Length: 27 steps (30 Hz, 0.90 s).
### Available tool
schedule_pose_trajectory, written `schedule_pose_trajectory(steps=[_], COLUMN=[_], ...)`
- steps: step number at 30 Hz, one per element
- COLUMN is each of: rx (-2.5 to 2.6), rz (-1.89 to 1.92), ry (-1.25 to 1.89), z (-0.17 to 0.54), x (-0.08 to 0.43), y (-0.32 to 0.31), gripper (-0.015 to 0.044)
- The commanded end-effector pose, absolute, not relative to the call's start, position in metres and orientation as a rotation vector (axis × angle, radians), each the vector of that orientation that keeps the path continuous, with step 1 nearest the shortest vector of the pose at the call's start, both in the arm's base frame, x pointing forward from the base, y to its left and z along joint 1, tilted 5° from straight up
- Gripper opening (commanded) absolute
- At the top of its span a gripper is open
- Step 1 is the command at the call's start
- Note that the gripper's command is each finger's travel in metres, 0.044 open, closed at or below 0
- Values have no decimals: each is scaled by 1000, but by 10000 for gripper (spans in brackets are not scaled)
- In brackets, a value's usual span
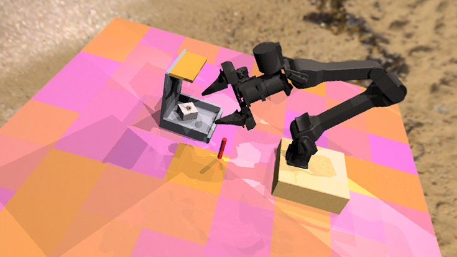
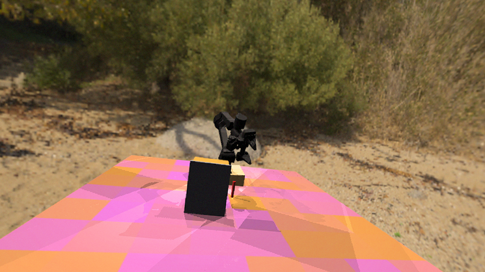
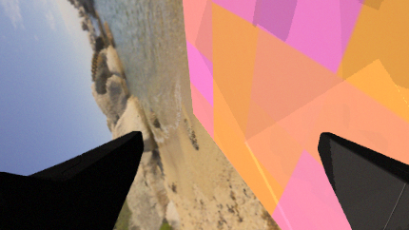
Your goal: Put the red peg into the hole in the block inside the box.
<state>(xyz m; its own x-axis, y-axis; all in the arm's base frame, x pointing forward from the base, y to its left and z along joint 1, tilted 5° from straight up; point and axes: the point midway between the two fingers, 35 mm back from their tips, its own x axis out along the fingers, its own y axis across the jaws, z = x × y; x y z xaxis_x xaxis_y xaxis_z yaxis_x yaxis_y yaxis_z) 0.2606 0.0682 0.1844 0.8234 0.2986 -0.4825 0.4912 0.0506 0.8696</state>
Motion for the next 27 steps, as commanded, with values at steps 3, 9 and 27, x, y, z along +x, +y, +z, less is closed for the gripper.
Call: schedule_pose_trajectory(steps=[3,9,27], rx=[1750,1938,2496], rz=[-303,-441,-895], ry=[665,657,522], z=[166,150,104], x=[258,254,237], y=[57,45,16], gripper=[440,440,440])
